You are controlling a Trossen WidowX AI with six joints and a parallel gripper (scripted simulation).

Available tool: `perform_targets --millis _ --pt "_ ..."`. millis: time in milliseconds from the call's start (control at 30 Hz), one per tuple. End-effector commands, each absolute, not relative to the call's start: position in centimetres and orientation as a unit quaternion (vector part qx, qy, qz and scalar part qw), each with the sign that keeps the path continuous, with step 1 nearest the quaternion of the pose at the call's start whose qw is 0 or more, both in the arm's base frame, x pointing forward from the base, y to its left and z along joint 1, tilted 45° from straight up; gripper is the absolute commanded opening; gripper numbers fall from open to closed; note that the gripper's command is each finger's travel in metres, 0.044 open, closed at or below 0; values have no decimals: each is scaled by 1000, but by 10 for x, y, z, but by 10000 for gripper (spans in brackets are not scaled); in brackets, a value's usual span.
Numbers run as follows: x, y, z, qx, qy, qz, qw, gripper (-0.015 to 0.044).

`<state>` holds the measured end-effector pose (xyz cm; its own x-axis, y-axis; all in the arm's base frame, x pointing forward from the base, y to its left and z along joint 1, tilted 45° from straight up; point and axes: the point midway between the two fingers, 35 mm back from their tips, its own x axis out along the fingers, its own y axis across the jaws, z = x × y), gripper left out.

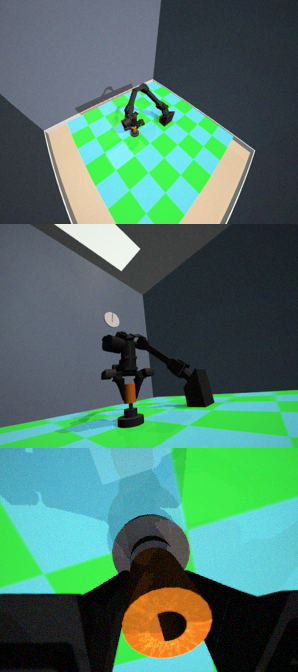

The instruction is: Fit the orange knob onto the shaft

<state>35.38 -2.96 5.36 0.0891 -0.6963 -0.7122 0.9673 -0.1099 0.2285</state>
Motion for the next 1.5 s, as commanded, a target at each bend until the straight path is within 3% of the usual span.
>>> perform_targets --millis 0,1467 --pt "354 -30 54 371 179 -651 638 0" --pt "356 -29 54 384 165 -654 630 0"
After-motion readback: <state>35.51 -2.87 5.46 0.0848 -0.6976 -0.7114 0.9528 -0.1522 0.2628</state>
